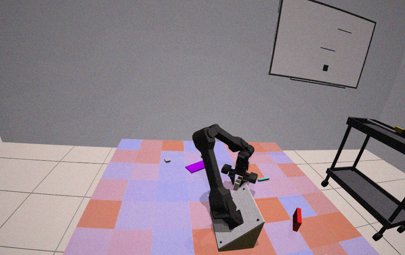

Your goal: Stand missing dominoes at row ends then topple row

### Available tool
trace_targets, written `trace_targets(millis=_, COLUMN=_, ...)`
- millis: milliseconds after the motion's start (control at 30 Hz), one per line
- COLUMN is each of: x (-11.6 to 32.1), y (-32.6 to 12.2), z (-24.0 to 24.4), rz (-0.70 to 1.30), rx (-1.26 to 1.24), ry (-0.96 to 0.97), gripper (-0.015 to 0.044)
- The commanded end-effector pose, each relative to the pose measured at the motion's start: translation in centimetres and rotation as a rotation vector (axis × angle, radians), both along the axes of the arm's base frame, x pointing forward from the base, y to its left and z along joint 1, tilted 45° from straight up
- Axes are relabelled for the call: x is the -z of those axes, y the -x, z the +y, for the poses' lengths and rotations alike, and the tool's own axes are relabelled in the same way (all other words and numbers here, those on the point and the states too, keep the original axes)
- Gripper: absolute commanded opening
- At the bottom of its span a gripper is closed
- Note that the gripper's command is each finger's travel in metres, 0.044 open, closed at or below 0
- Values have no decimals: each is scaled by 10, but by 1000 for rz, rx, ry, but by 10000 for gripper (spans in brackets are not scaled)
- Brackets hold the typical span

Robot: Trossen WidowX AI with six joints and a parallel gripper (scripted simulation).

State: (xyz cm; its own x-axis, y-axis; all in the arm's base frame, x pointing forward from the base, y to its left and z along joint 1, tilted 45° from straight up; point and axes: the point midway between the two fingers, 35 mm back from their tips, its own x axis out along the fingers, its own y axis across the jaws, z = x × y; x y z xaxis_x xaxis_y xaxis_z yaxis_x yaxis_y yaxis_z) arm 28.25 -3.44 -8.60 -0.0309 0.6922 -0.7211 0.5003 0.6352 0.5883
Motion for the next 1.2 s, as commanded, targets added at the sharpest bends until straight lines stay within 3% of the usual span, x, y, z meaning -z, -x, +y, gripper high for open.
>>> trace_targets(millis=0, x=0, y=1, z=1, rz=4, rx=4, ry=-5, gripper=265)
trace_targets(millis=233, x=0, y=1, z=1, rz=4, rx=4, ry=-5, gripper=440)
trace_targets(millis=367, x=-6, y=-1, z=-6, rz=4, rx=4, ry=-3, gripper=440)
trace_targets(millis=633, x=-89, y=-4, z=-88, rz=3, rx=0, ry=4, gripper=440)
trace_targets(millis=833, x=-92, y=-3, z=-90, rz=3, rx=0, ry=4, gripper=440)
trace_targets(millis=933, x=-89, y=-1, z=-84, rz=-105, rx=-113, ry=-1, gripper=361)
trace_targets(millis=1167, x=-74, y=15, z=-58, rz=-611, rx=-639, ry=-28, gripper=177)
